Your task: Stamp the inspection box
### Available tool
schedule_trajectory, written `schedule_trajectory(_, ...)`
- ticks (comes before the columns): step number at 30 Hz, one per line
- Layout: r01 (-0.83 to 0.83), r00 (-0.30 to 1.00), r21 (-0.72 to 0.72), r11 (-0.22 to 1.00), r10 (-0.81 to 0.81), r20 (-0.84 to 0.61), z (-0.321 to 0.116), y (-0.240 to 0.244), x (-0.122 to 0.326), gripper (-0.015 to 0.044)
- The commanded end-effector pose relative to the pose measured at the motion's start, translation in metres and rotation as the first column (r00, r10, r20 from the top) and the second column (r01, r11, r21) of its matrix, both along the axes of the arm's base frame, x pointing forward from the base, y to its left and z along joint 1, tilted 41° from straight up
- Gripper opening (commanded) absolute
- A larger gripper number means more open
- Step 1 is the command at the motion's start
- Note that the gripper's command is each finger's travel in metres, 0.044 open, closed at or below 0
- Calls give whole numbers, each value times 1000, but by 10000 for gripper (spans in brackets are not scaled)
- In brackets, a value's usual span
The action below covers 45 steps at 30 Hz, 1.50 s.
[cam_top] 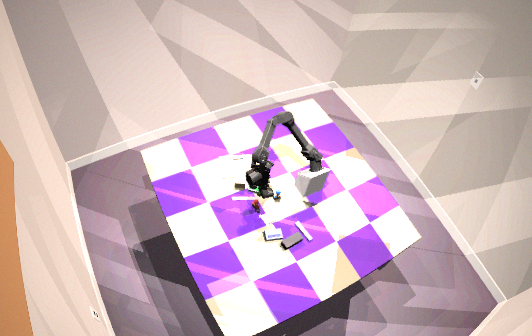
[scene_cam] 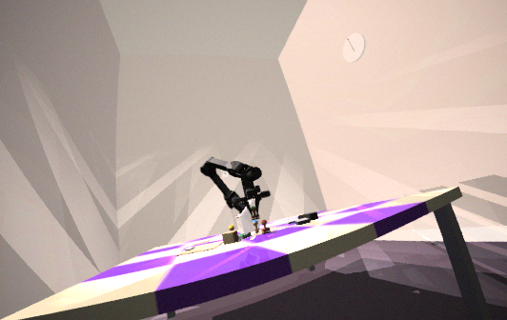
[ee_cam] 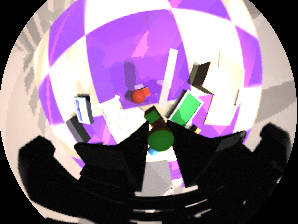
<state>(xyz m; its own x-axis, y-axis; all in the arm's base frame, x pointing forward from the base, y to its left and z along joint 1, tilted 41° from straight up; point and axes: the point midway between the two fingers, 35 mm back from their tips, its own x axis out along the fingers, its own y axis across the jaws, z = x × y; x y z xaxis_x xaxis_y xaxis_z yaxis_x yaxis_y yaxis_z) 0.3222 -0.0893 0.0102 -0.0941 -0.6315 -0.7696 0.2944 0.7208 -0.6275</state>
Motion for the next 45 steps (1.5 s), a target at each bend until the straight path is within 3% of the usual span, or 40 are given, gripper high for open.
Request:
schedule_trajectory(1,36,999,2,999,-36,33,-16,20,10,0)
schedule_trajectory(16,149,981,-16,989,-146,124,-75,85,20,0)
schedule_trajectory(45,149,981,-17,989,-146,126,-88,76,20,0)
